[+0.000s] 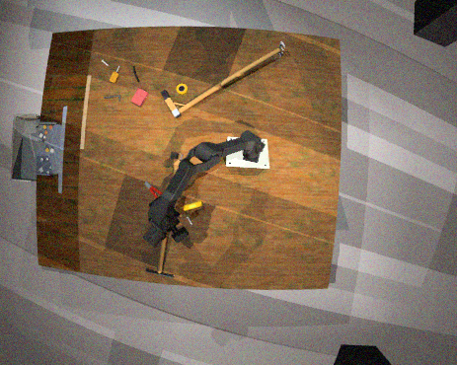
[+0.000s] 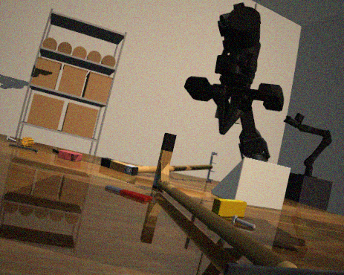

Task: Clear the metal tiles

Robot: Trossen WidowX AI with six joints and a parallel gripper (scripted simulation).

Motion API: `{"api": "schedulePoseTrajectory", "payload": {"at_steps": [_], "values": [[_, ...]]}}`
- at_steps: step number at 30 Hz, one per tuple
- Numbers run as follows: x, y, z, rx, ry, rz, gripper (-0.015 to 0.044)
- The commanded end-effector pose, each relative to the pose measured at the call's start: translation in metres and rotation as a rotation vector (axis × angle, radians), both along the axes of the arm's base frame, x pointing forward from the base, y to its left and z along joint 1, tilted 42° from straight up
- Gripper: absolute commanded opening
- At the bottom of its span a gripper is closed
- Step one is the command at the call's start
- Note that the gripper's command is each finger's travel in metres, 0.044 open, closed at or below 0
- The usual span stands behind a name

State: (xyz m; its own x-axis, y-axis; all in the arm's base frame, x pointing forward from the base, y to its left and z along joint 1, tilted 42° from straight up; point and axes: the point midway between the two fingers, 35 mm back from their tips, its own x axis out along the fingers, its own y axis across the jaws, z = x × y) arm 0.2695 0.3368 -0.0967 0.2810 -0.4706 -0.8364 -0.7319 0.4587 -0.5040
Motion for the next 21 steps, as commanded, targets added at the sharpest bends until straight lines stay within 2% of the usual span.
{"api": "schedulePoseTrajectory", "payload": {"at_steps": [1,21], "values": [[0.003,-0.009,-0.012,-0.016,0.005,0.003,0.0000],[0.012,-0.038,-0.050,-0.016,0.004,0.003,0.0000]]}}
